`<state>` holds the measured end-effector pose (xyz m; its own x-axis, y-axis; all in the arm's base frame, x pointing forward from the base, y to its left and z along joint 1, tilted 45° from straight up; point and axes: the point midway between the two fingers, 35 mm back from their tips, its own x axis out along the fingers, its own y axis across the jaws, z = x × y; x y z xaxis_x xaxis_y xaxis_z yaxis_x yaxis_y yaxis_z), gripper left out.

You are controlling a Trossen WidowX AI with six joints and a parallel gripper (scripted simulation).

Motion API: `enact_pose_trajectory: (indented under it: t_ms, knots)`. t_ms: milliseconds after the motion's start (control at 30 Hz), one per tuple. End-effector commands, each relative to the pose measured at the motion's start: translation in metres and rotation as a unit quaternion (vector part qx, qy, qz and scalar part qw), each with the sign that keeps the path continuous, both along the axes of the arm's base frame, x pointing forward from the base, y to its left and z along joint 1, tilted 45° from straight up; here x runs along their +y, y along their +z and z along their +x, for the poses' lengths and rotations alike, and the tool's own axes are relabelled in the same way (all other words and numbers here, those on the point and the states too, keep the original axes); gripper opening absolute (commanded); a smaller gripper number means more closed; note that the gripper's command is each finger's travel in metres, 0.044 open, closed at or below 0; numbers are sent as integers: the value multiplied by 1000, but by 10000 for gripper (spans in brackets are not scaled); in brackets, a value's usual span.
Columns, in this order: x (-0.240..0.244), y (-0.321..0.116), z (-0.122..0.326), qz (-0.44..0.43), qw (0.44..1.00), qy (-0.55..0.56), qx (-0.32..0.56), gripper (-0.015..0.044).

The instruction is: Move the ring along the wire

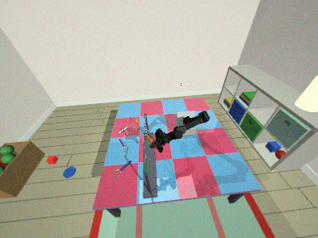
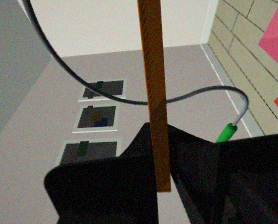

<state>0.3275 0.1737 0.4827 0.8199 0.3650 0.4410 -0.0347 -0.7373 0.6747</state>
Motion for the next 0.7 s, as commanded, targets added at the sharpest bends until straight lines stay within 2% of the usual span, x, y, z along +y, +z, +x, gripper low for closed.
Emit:
enact_pose_trajectory:
  t_ms: [0, 667]
  knots:
    - [-1, 0, 1, 28, 1000, 0, 5, -150]
    - [-9, 6, 2, 156, 987, 4, 21, -150]
